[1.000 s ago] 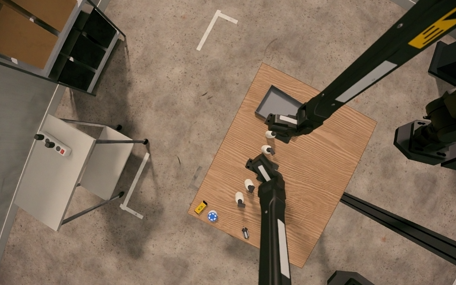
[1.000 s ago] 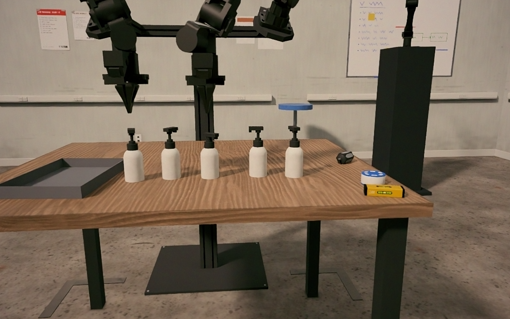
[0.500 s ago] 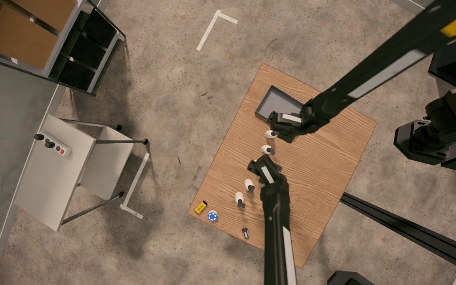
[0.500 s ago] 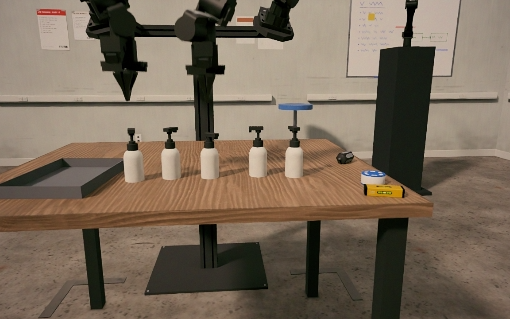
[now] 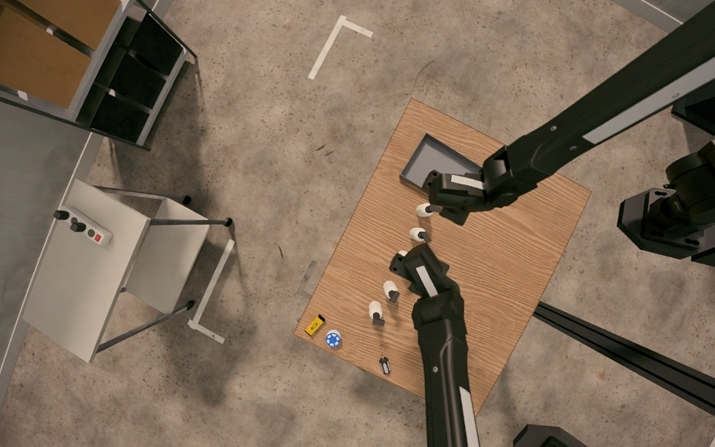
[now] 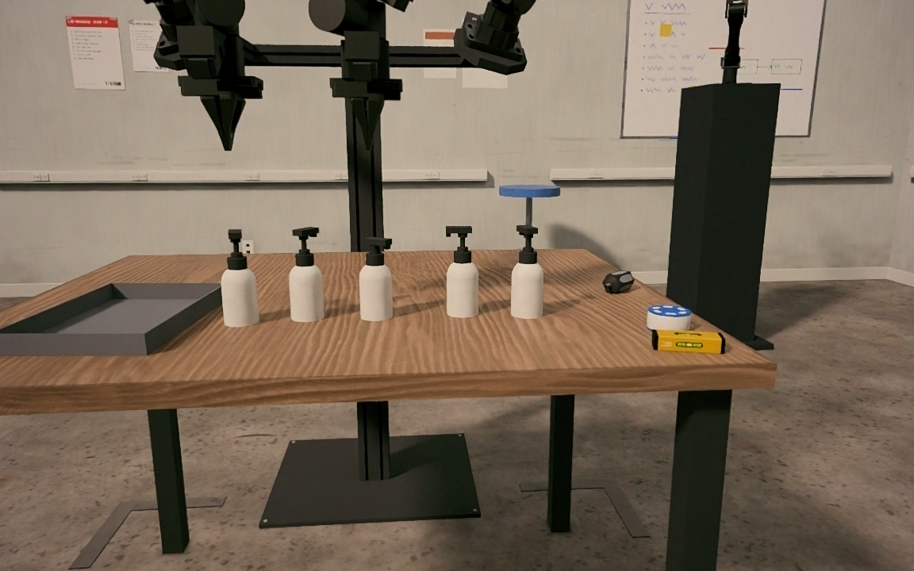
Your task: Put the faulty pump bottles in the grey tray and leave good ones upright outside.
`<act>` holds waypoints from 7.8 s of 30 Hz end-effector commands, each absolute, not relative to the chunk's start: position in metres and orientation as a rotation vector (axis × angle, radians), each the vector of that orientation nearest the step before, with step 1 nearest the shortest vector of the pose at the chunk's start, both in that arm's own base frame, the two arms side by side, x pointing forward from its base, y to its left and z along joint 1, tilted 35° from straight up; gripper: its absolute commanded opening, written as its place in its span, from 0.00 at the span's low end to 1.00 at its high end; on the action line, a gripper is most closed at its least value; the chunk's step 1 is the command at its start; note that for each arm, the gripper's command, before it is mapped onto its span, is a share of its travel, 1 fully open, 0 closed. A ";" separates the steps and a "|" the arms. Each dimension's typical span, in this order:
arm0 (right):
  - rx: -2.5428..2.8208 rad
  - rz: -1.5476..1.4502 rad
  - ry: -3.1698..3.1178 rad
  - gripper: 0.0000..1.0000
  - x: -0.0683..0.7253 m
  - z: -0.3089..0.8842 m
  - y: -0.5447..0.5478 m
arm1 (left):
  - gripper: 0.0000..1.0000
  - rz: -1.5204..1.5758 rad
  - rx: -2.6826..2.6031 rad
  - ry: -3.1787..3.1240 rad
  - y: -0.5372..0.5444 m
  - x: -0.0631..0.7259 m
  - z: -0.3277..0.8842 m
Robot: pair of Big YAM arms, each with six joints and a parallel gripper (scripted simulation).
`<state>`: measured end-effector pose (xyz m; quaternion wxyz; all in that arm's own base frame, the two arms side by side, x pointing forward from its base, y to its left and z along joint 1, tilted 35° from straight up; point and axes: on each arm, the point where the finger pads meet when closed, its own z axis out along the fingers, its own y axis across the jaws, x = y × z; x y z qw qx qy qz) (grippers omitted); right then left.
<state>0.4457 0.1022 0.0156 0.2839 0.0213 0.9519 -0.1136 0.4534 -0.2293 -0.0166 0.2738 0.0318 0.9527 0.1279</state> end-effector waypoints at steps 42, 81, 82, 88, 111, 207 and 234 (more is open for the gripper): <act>0.063 -0.313 2.561 0.00 0.444 0.010 0.101 | 0.00 0.350 0.063 2.554 0.026 0.506 -0.025; 0.092 -0.289 2.551 0.00 0.460 -0.027 0.133 | 0.00 0.359 0.071 2.576 0.036 0.525 -0.066; 0.091 -0.290 2.551 0.00 0.463 -0.036 0.139 | 0.00 0.354 0.065 2.569 0.032 0.525 -0.059; 0.077 -0.297 2.554 0.00 0.478 -0.077 0.166 | 0.00 0.354 0.065 2.569 0.032 0.525 -0.059; 0.067 -0.325 2.569 0.00 0.498 -0.102 0.166 | 0.00 0.354 0.065 2.569 0.032 0.525 -0.059; 0.708 -0.117 2.433 0.51 0.477 -0.075 0.175 | 0.00 0.336 0.045 2.561 -0.065 0.489 -0.047; 0.774 -0.102 2.418 0.51 0.495 -0.101 0.168 | 0.00 0.355 0.082 2.575 -0.063 0.512 -0.085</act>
